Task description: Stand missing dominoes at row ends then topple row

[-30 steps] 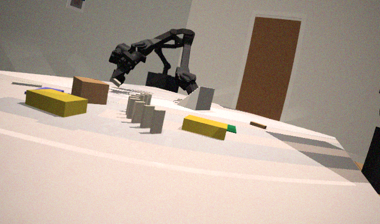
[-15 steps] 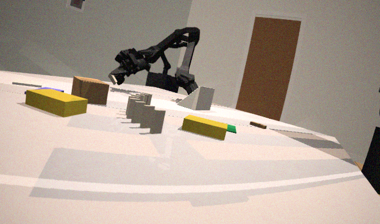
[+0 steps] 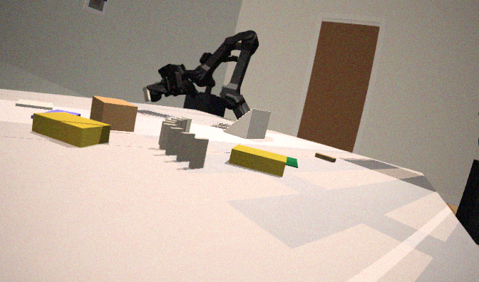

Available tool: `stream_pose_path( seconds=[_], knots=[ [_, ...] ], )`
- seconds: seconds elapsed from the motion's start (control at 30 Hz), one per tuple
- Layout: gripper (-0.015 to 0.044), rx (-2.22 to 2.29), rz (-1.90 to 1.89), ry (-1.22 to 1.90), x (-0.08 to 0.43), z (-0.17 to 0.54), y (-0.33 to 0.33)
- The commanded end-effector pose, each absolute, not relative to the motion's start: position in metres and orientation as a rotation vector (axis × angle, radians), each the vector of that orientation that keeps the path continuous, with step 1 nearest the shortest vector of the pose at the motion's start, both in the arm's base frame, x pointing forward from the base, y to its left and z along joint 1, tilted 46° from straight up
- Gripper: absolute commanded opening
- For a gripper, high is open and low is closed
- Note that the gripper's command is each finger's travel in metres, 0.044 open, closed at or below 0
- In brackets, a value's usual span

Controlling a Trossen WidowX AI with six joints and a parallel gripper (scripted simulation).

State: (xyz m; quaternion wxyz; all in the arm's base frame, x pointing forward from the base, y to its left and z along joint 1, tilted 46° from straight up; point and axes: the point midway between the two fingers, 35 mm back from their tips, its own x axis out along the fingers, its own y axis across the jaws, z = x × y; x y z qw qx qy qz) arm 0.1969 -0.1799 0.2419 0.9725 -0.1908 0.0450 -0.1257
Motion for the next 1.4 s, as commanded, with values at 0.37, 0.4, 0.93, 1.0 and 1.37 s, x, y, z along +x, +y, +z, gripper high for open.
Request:
stream_pose_path(
  seconds=[0.37,0.4,0.93,1.0,1.37],
  knots=[
    [0.0107,-0.779,-0.15,-0.003,0.166,0.234,-0.145],
    [0.0107,-0.799,-0.144,-0.004,0.165,0.233,-0.143],
    [0.0107,-0.815,-0.14,-0.004,0.164,0.232,-0.141],
    [0.0107,-0.815,-0.14,-0.004,0.164,0.232,-0.141],
    [0.0107,-0.814,-0.14,-0.004,0.164,0.229,-0.148]
  ],
)
